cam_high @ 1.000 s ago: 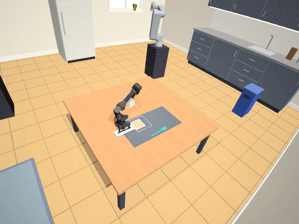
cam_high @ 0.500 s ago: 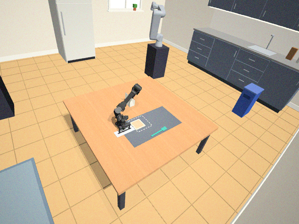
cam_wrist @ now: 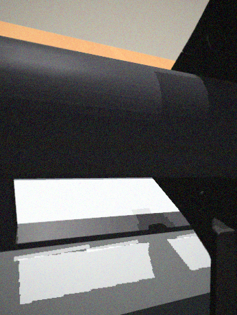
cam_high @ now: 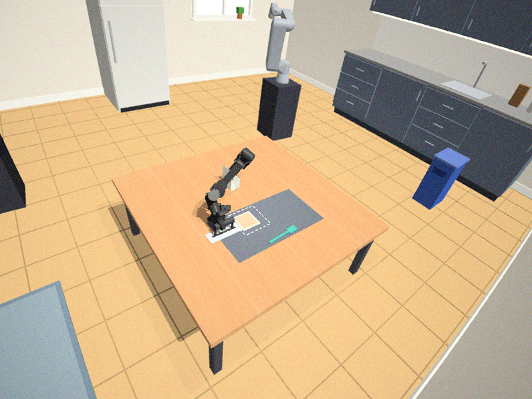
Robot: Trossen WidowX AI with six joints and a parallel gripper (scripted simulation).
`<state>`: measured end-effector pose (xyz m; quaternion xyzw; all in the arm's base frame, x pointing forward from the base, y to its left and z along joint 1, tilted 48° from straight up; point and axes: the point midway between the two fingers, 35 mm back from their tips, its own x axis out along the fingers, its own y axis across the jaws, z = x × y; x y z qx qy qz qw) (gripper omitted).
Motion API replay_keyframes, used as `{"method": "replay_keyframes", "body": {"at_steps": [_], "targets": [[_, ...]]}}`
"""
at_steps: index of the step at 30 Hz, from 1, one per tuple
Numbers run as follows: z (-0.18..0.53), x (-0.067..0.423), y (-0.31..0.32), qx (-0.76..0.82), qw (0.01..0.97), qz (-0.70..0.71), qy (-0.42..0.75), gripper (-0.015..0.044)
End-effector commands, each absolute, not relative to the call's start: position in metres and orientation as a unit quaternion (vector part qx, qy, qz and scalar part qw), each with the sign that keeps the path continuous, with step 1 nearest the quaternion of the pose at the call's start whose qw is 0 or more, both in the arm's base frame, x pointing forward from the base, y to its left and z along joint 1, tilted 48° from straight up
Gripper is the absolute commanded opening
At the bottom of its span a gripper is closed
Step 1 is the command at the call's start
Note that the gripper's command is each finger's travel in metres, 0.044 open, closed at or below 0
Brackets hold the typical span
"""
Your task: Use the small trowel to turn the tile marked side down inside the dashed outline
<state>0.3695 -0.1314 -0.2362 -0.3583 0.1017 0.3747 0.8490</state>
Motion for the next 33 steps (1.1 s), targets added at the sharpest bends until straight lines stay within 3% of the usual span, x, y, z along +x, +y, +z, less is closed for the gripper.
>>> {"method": "replay_keyframes", "body": {"at_steps": [1,16,33], "targets": [[-0.233,0.371,-0.137,-0.357,0.849,0.378,0.098,0.0],[-0.229,0.377,-0.181,-0.352,0.849,0.379,0.106,0.0],[-0.222,0.398,-0.15,-0.204,0.835,0.377,0.346,0.0]]}}
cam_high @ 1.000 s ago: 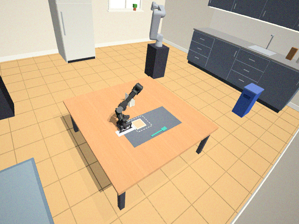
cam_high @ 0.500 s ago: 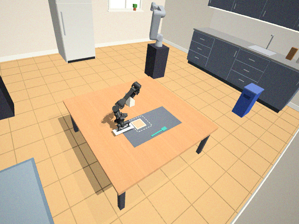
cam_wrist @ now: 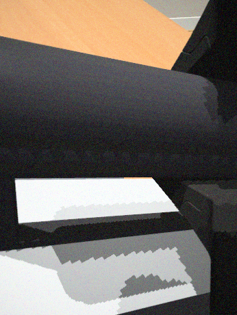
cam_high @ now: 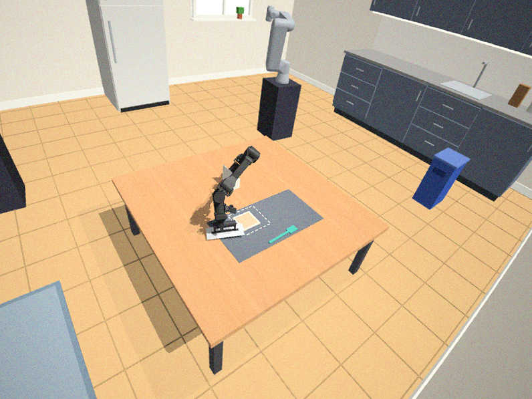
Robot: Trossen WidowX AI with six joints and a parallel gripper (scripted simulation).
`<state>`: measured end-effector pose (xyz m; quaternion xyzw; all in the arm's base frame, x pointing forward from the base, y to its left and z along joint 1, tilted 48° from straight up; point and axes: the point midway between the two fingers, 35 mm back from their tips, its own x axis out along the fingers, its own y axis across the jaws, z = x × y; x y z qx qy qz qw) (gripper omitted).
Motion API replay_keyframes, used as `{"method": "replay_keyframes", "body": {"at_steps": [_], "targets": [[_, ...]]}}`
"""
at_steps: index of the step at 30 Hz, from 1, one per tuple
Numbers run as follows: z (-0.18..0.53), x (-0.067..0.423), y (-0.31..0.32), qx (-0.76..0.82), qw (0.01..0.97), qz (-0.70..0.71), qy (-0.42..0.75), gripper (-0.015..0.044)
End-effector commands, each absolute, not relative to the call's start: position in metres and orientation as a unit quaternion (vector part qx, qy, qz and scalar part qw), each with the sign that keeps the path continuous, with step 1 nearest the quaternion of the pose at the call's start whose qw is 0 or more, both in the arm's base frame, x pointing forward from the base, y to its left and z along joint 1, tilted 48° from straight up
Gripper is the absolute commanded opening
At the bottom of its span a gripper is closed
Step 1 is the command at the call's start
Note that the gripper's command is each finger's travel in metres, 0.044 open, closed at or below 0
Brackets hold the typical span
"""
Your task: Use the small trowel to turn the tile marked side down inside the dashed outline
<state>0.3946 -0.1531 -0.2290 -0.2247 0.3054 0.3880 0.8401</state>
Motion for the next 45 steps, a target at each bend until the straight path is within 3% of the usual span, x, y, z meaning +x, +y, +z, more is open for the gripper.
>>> {"method": "replay_keyframes", "body": {"at_steps": [1,25,33,45], "targets": [[-0.221,0.399,-0.148,-0.196,0.832,0.373,0.36,0.0],[-0.176,0.399,-0.107,-0.079,0.741,0.149,0.65,0.0],[-0.153,0.395,-0.097,-0.071,0.716,0.042,0.694,0.0],[-0.156,0.395,-0.092,-0.071,0.715,0.039,0.694,0.0]]}}
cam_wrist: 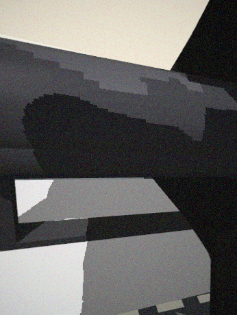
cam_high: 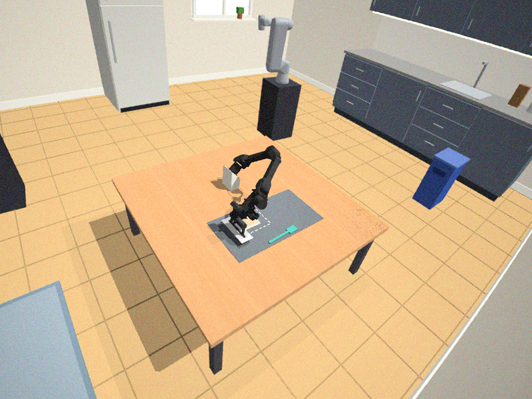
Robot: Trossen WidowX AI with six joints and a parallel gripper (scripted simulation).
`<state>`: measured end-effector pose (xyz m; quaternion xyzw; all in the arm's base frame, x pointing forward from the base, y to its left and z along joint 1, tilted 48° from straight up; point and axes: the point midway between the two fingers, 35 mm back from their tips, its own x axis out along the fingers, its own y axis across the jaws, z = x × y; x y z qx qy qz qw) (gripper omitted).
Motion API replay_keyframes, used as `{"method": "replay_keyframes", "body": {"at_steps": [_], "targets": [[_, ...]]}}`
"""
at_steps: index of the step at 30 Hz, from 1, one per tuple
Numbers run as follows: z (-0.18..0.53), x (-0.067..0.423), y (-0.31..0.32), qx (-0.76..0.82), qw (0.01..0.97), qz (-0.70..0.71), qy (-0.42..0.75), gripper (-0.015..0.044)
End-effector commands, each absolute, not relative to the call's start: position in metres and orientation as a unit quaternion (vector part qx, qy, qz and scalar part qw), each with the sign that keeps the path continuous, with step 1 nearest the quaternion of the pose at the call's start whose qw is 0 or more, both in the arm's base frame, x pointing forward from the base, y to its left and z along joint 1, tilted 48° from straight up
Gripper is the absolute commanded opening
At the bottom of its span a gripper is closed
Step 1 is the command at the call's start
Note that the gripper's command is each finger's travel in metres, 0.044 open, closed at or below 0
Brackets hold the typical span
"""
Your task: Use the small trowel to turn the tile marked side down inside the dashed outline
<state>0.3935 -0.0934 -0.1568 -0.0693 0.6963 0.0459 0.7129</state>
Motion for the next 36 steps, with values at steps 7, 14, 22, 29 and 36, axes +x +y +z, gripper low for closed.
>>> {"method": "replay_keyframes", "body": {"at_steps": [7,14,22,29,36], "targets": [[-0.164,0.394,-0.084,-0.071,0.715,0.04,0.694,0.0],[-0.172,0.393,-0.076,-0.07,0.715,0.04,0.694,0.0],[-0.178,0.392,-0.069,-0.07,0.715,0.04,0.694,0.0026],[-0.178,0.392,-0.069,-0.07,0.715,0.04,0.694,0.021],[-0.178,0.392,-0.069,-0.07,0.715,0.04,0.694,0.03]]}}
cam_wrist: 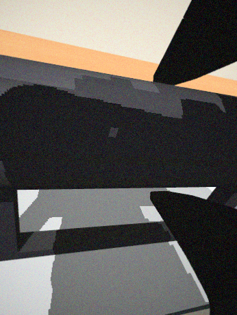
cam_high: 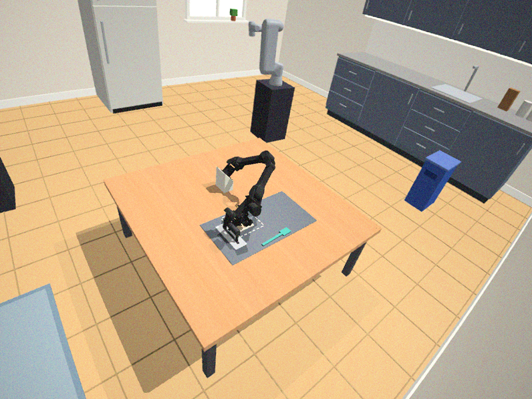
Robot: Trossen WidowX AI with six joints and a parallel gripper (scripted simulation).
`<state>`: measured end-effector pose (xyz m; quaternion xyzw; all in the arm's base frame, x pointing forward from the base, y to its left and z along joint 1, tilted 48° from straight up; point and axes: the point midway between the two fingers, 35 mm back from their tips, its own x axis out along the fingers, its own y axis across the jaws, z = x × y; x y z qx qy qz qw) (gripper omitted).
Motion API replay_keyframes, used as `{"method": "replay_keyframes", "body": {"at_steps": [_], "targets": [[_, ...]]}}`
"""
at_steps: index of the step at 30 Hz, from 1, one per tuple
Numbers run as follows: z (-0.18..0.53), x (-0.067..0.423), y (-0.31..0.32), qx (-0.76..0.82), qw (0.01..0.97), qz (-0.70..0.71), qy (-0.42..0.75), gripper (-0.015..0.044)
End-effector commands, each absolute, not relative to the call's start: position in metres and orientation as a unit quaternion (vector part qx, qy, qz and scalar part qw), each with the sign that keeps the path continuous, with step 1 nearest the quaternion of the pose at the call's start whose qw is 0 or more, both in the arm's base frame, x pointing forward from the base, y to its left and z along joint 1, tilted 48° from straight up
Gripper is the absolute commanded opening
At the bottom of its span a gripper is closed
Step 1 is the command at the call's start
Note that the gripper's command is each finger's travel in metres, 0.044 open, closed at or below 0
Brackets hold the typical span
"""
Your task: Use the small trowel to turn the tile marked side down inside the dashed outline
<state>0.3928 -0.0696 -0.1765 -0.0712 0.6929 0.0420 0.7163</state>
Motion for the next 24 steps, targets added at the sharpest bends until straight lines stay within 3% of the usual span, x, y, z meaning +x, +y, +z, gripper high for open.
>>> {"method": "replay_keyframes", "body": {"at_steps": [1,24], "targets": [[-0.178,0.392,-0.069,-0.07,0.715,0.04,0.694,0.03],[-0.109,0.388,-0.074,-0.071,0.717,0.042,0.692,0.03]]}}
